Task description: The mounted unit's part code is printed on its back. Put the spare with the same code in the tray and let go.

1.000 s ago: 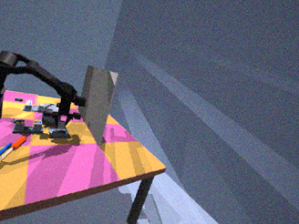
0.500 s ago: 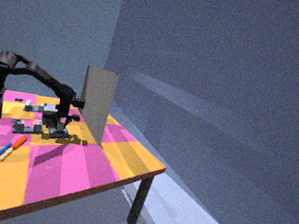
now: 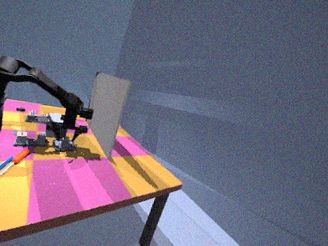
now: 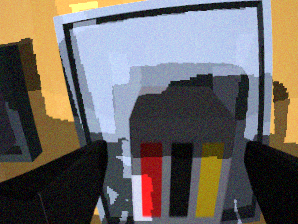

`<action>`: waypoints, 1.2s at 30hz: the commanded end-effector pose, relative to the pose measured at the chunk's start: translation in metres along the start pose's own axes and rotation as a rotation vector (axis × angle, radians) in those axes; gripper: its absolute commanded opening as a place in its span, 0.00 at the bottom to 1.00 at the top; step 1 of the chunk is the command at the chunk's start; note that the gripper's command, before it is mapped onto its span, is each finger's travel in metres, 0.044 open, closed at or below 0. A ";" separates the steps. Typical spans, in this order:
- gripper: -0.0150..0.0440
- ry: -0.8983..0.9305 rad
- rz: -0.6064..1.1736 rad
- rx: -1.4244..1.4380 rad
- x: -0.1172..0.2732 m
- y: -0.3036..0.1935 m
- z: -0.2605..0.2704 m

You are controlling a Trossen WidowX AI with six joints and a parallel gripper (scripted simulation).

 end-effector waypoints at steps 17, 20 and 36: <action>1.00 -0.004 -0.006 0.004 0.106 -0.001 0.002; 1.00 -0.007 -0.012 0.018 0.103 0.002 0.000; 1.00 -0.007 -0.012 0.018 0.103 0.002 0.000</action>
Point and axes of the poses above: the point midway between the two fingers, 35 mm back from their tips, its own x axis back along the fingers, its own z axis across the jaws, y = z × x, the point moved 7 cm from there along x, back along the fingers, and after that the axes turned 2 degrees about -x, right-handed, at the moved point
